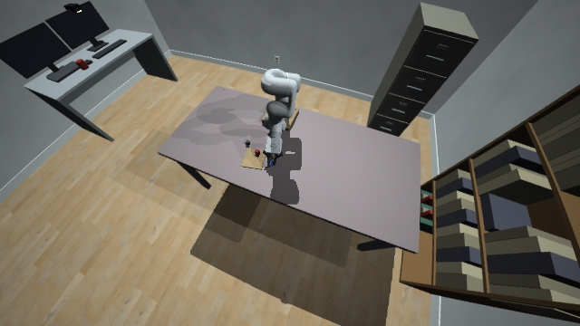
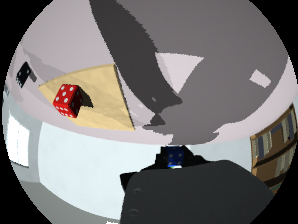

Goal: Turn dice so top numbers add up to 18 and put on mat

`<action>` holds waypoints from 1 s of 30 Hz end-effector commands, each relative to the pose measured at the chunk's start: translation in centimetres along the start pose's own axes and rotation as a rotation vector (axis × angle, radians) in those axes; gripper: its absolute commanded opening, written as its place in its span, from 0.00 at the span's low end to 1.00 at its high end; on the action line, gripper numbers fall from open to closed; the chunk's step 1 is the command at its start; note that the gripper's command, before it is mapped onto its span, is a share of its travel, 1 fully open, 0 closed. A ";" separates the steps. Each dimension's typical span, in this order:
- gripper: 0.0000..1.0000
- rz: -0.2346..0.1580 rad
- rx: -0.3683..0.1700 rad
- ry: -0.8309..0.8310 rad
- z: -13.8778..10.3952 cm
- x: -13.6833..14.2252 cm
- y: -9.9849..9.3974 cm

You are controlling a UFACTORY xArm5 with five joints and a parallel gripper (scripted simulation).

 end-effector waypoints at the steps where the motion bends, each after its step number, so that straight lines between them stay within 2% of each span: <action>1: 0.21 -0.002 -0.006 0.000 1.3 -0.1 0.9; 30: 0.21 -0.003 -0.006 0.000 1.8 -0.2 1.1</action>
Point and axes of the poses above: the point where the finger pads meet when closed, its own y axis out along the fingers, its own x axis across the jaws, z = x × y, the point moved 3 cm from there along -y, back along the fingers, and after that the axes turned 7 degrees about y, right-handed, at the moved point
